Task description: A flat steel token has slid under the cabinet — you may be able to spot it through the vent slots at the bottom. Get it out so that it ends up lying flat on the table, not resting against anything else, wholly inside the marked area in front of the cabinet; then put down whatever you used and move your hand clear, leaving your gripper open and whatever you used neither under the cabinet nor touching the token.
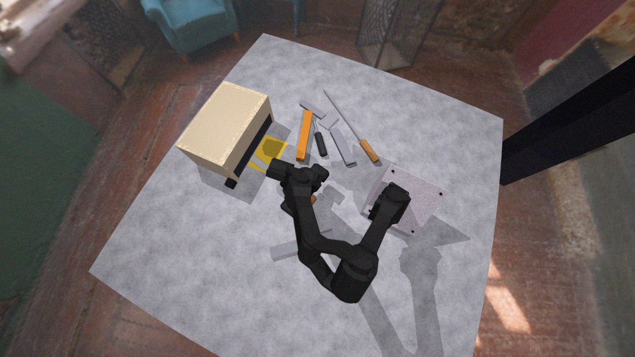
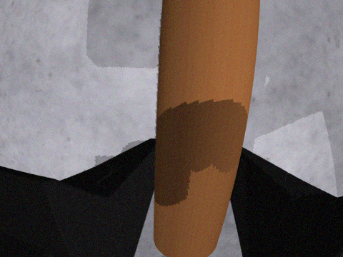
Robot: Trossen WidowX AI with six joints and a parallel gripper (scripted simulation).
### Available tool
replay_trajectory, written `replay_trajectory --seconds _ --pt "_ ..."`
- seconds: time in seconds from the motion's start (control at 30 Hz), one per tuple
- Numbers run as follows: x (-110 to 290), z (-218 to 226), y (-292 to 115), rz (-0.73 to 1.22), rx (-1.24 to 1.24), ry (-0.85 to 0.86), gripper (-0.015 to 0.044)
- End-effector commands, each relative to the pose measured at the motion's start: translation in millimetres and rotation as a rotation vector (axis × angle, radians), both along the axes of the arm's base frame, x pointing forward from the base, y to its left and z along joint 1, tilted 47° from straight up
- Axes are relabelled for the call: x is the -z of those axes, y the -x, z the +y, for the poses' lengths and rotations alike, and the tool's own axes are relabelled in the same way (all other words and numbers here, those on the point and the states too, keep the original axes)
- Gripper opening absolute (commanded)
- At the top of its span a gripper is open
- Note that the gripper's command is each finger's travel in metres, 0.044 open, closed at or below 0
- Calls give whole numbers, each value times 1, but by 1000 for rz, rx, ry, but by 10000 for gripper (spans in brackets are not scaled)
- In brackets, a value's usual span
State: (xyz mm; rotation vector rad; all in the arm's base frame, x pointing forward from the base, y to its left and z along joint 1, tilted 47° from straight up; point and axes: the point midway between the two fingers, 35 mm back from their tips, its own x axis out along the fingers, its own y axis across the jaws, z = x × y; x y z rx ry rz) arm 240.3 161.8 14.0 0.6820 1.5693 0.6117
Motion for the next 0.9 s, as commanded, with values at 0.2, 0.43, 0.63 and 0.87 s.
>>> replay_trajectory --seconds 0.2,0.43,0.63,0.87 --pt "-1 1 16 9 -1 1 0" --pt "-3 1 24 10 -1 1 0" --pt "-4 2 31 10 -1 1 0" --pt "-5 2 27 2 1 0 0"
